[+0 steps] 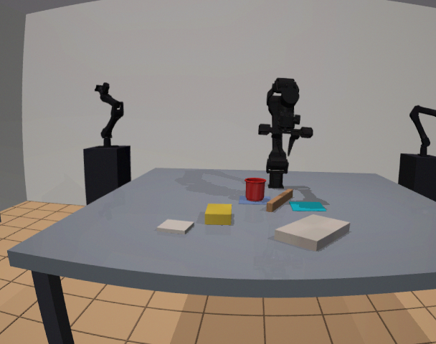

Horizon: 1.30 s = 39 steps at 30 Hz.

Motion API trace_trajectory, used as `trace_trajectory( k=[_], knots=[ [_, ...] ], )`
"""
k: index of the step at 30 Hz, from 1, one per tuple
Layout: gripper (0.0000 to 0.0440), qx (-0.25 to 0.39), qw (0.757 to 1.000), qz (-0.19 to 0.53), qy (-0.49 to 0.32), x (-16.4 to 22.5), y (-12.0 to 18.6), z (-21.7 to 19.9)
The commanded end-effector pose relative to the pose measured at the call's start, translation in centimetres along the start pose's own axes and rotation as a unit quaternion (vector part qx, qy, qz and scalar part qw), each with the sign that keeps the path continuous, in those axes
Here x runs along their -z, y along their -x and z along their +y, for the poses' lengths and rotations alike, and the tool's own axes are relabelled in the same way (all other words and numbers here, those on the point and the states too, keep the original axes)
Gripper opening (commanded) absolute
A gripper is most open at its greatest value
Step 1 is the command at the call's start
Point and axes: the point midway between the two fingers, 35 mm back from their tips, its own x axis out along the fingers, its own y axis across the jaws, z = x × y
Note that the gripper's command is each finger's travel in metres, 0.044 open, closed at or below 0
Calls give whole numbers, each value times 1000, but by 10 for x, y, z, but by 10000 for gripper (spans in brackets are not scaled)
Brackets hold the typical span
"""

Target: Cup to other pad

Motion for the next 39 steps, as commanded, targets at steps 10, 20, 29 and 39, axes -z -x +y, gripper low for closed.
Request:
trace_trajectory(
  k=[10,20,29,39],
  knots=[
    [127,20,996,79,32,12,-24,-21],
    [154,23,992,117,51,23,-45,-35],
    [172,21,987,140,70,32,-66,-46],
    [176,14,982,160,98,43,-91,-55]
  ],
)
